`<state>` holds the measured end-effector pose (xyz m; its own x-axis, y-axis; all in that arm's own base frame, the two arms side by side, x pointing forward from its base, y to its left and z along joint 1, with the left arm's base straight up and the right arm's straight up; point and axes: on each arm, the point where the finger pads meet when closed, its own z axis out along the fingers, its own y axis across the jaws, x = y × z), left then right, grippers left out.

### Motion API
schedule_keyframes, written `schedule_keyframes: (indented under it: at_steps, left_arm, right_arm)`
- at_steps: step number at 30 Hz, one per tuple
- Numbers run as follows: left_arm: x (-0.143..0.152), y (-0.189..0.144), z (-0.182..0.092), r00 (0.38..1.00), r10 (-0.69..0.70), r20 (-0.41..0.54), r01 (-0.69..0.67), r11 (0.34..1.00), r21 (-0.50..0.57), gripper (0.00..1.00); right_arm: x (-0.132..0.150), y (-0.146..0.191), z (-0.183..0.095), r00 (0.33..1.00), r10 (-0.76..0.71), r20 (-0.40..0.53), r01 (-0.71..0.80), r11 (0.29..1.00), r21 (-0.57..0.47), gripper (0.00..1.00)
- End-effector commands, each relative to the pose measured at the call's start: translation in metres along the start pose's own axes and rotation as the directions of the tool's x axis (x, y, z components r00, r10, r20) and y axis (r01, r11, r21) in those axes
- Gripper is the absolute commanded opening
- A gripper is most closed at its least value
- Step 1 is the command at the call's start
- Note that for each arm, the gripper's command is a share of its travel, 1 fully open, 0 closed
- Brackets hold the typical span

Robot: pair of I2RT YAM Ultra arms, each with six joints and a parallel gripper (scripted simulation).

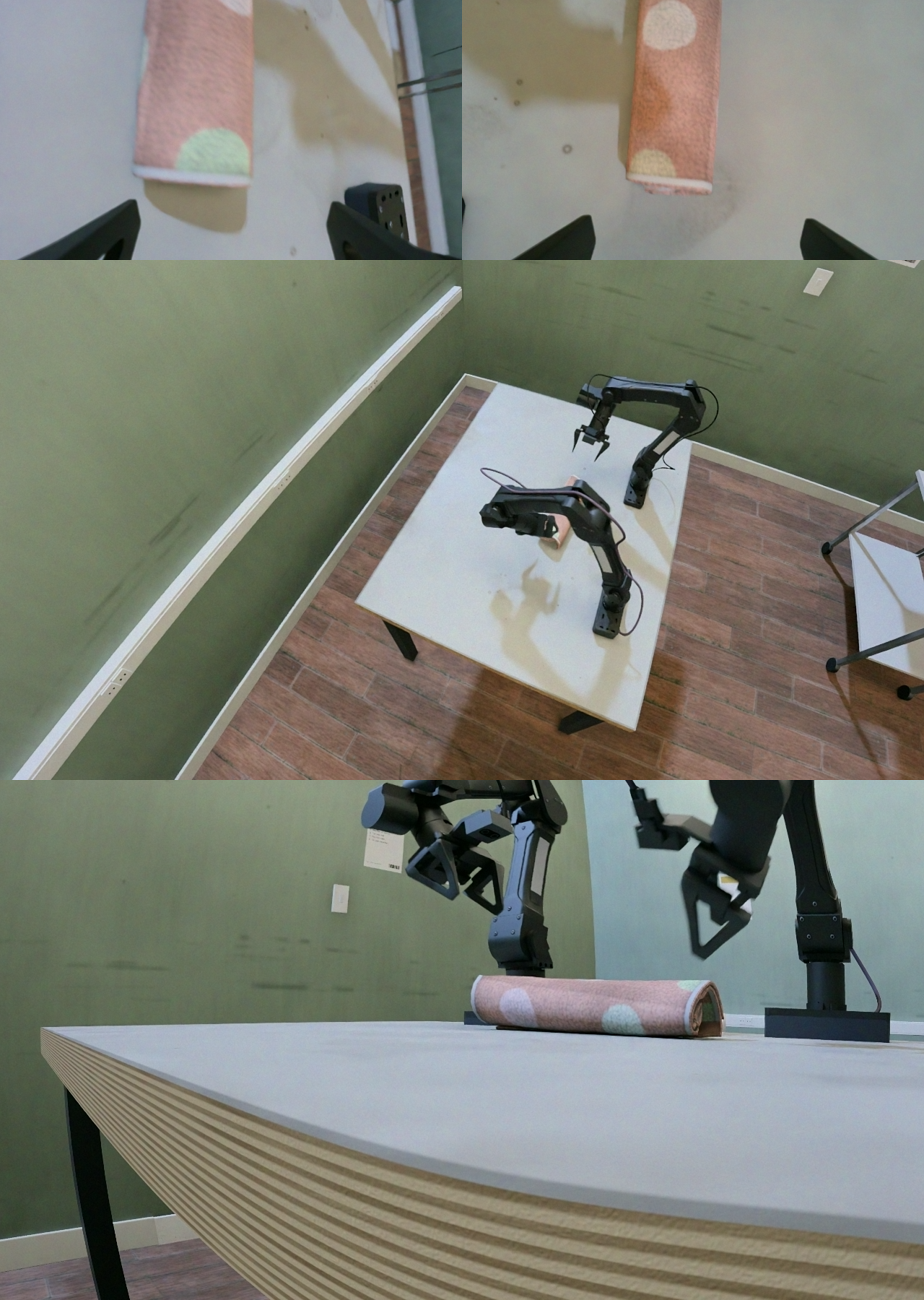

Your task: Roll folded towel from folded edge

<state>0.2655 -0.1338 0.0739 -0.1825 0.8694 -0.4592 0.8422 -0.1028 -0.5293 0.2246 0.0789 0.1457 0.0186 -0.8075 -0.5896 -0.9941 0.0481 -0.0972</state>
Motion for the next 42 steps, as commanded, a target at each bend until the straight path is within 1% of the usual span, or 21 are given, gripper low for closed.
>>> schedule_keyframes:
  at_steps: [1,2,4,9,14,19,21,27,31,34,36,42]
  left_arm:
    - [0.008,-0.018,-0.020,0.997,0.070,-0.035,-0.074,0.990,-0.118,0.85]
    - [0.010,-0.021,-0.024,0.996,0.082,-0.043,-0.087,0.985,-0.148,0.85]
    - [0.010,-0.021,-0.024,0.996,0.082,-0.043,-0.087,0.985,-0.148,0.85]
    - [0.021,-0.042,-0.041,0.986,0.139,-0.091,-0.160,0.939,-0.304,0.85]
    - [0.032,-0.064,-0.058,0.971,0.188,-0.149,-0.235,0.861,-0.450,0.85]
    - [0.042,-0.084,-0.075,0.952,0.223,-0.211,-0.306,0.760,-0.574,0.85]
    - [0.042,-0.084,-0.075,0.952,0.223,-0.211,-0.306,0.760,-0.574,0.85]
    - [0.054,-0.105,-0.092,0.927,0.248,-0.280,-0.374,0.629,-0.682,0.85]
    - [0.059,-0.117,-0.101,0.913,0.255,-0.317,-0.407,0.553,-0.727,0.85]
    - [0.062,-0.123,-0.106,0.905,0.258,-0.337,-0.424,0.508,-0.749,0.85]
    - [0.064,-0.126,-0.108,0.901,0.259,-0.347,-0.432,0.487,-0.759,0.85]
    - [0.065,-0.128,-0.110,0.898,0.259,-0.355,-0.438,0.469,-0.767,0.85]
  right_arm:
    - [0.002,0.008,-0.017,0.999,-0.031,-0.032,0.032,0.999,0.040,0.85]
    - [0.003,0.009,-0.020,0.998,-0.037,-0.041,0.039,0.998,0.051,0.85]
    - [0.003,0.009,-0.020,0.998,-0.037,-0.041,0.039,0.998,0.051,0.85]
    - [0.008,0.015,-0.037,0.994,-0.068,-0.090,0.078,0.991,0.110,0.85]
    - [0.014,0.022,-0.054,0.985,-0.097,-0.141,0.120,0.978,0.168,0.85]
    - [0.019,0.028,-0.071,0.974,-0.121,-0.192,0.163,0.962,0.221,0.85]
    - [0.019,0.028,-0.071,0.974,-0.121,-0.192,0.163,0.962,0.221,0.85]
    - [0.025,0.035,-0.088,0.959,-0.142,-0.245,0.209,0.939,0.272,0.85]
    - [0.028,0.038,-0.097,0.950,-0.152,-0.273,0.233,0.926,0.298,0.85]
    - [0.030,0.040,-0.102,0.945,-0.157,-0.289,0.247,0.918,0.311,0.85]
    - [0.030,0.041,-0.105,0.942,-0.159,-0.296,0.254,0.914,0.317,0.85]
    - [0.031,0.042,-0.106,0.940,-0.160,-0.302,0.259,0.910,0.323,0.85]
